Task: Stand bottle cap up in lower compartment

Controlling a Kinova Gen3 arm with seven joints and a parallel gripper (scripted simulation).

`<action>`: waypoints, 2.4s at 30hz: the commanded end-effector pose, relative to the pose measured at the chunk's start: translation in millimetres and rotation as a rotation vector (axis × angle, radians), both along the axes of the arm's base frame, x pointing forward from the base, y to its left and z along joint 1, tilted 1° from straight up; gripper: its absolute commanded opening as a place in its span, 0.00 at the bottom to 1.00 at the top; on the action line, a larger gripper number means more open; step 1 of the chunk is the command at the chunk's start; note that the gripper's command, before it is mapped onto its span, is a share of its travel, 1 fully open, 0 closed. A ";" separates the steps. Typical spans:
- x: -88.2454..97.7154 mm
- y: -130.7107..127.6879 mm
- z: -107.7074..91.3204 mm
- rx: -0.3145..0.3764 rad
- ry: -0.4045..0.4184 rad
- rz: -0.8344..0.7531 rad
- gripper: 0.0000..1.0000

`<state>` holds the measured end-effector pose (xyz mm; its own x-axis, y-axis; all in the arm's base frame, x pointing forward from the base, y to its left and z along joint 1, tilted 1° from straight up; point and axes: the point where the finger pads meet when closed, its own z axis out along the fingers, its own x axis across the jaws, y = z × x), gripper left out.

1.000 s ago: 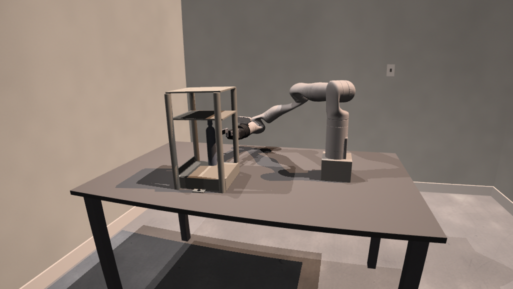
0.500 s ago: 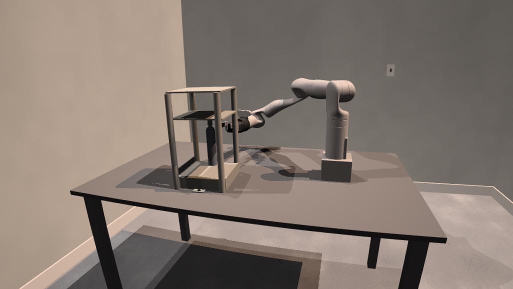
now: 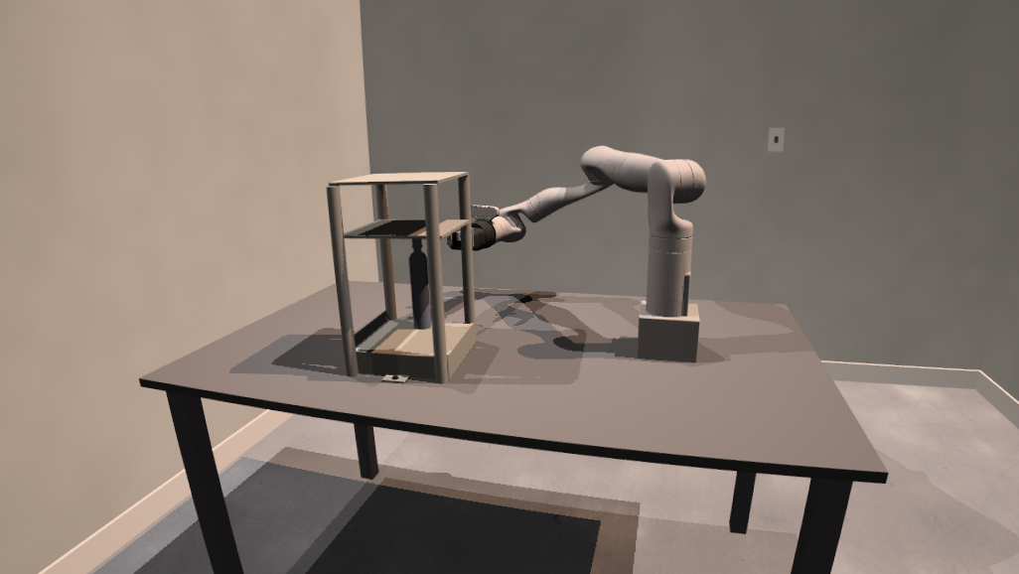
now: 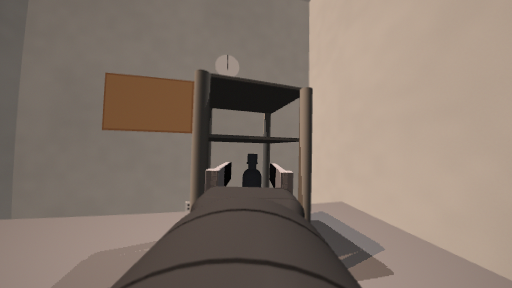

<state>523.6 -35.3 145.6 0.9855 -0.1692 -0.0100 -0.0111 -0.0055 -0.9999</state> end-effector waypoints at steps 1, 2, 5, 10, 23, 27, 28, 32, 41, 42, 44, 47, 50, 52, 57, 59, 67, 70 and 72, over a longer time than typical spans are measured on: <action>0.1 -1.3 6.8 -0.006 -0.005 0.000 1.00; 0.1 -1.3 8.1 -0.006 -0.005 0.000 1.00; 0.1 -1.3 10.9 -0.006 -0.005 0.000 1.00; 0.1 -1.3 12.6 -0.006 -0.005 0.000 1.00; 0.1 -1.3 12.9 -0.006 -0.005 0.000 1.00; 0.1 -1.3 12.9 -0.006 -0.005 0.000 1.00; 0.1 -1.3 12.9 -0.006 -0.005 0.000 1.00; 0.1 -1.3 12.9 -0.006 -0.005 0.000 1.00; 0.1 -1.3 12.9 -0.006 -0.005 0.000 1.00; 0.1 -1.3 12.9 -0.006 -0.005 0.000 1.00; 0.1 -1.3 12.9 -0.006 -0.005 0.000 1.00; 0.1 -1.3 12.9 -0.006 -0.005 0.000 1.00; 0.1 -1.3 12.9 -0.006 -0.005 0.000 1.00; 0.1 -1.3 12.9 -0.006 -0.005 0.000 1.00; 0.1 -1.3 12.9 -0.006 -0.005 0.000 1.00; 0.1 -1.3 12.9 -0.006 -0.005 0.000 1.00; 0.1 -1.3 12.9 -0.006 -0.005 0.000 1.00; 0.1 -1.3 12.9 -0.006 -0.005 0.000 1.00; 0.1 -1.3 12.9 -0.006 -0.005 0.000 1.00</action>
